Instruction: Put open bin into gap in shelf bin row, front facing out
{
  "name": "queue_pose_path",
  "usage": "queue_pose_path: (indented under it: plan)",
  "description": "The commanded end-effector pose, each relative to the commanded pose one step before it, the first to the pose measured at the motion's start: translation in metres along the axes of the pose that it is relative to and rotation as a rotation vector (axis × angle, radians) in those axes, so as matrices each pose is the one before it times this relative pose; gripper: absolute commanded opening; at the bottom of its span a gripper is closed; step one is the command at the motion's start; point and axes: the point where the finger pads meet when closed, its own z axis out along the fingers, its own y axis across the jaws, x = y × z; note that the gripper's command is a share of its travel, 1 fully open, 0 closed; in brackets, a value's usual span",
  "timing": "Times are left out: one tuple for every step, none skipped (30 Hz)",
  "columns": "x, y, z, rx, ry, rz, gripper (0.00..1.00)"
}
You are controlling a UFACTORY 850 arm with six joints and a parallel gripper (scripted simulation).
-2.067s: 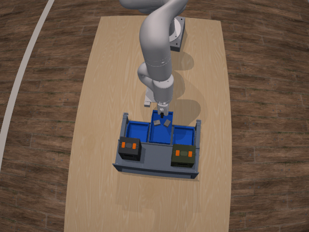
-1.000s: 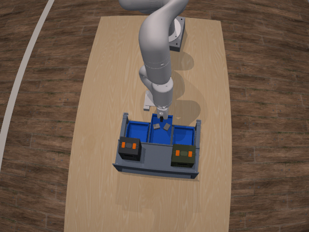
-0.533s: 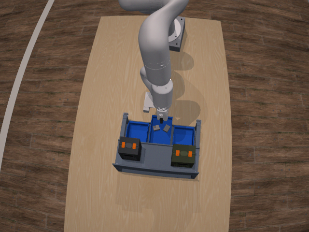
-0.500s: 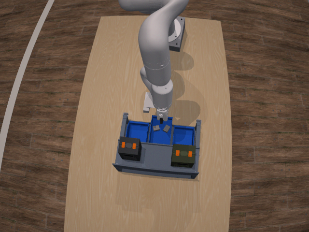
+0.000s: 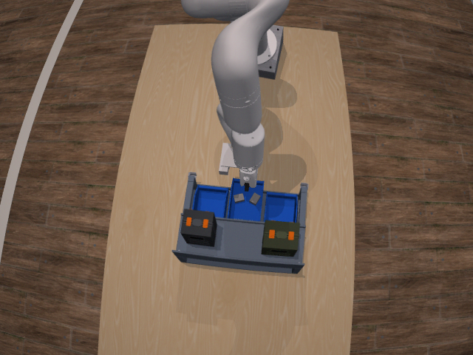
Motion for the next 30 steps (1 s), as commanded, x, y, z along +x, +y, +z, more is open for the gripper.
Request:
queue_pose_path:
  plan:
    - [-0.00011,-0.00516,-0.00053,-0.00652,0.00455,-0.00011,0.0]
    - [0.0,0.0,0.0,0.0,0.0,0.0,0.0]
    - [0.0,0.0,0.0,0.0,0.0,0.0,0.0]
    - [0.0,0.0,0.0,0.0,0.0,0.0,0.0]
    - [0.0,0.0,0.0,0.0,0.0,0.0,0.0]
    - [0.0,0.0,0.0,0.0,0.0,0.0,0.0]
    - [0.0,0.0,0.0,0.0,0.0,0.0,0.0]
    - [0.0,0.0,0.0,0.0,0.0,0.0,0.0]
    - [0.0,0.0,0.0,0.0,0.0,0.0,0.0]
    - [0.0,0.0,0.0,0.0,0.0,0.0,0.0]
    - [0.0,0.0,0.0,0.0,0.0,0.0,0.0]
    - [0.00002,-0.00173,0.00015,0.00599,-0.00285,0.00035,0.0]
    - [-0.00001,-0.002,-0.00002,-0.00149,0.00071,-0.00009,0.0]
    - [-0.00001,-0.002,-0.00002,-0.00149,0.00071,-0.00009,0.0]
    - [-0.00001,-0.002,-0.00002,-0.00149,0.00071,-0.00009,0.0]
    - [-0.00001,-0.002,-0.00003,-0.00149,0.00071,-0.00009,0.0]
    - [0.0,0.0,0.0,0.0,0.0,0.0,0.0]
    - [0.0,0.0,0.0,0.0,0.0,0.0,0.0]
    - [0.0,0.0,0.0,0.0,0.0,0.0,0.0]
    - [0.0,0.0,0.0,0.0,0.0,0.0,0.0]
    - [0.0,0.0,0.0,0.0,0.0,0.0,0.0]
    - [0.0,0.0,0.0,0.0,0.0,0.0,0.0]
    - [0.0,0.0,0.0,0.0,0.0,0.0,0.0]
    - [0.0,0.0,0.0,0.0,0.0,0.0,0.0]
    - [0.0,0.0,0.0,0.0,0.0,0.0,0.0]
    - [0.0,0.0,0.0,0.0,0.0,0.0,0.0]
    - [0.0,0.0,0.0,0.0,0.0,0.0,0.0]
    - [0.0,0.0,0.0,0.0,0.0,0.0,0.0]
    - [0.00002,-0.00169,0.00017,0.00889,-0.0029,0.00042,0.0]
    - [-0.00001,-0.002,-0.00003,-0.00222,0.00072,-0.0001,0.0]
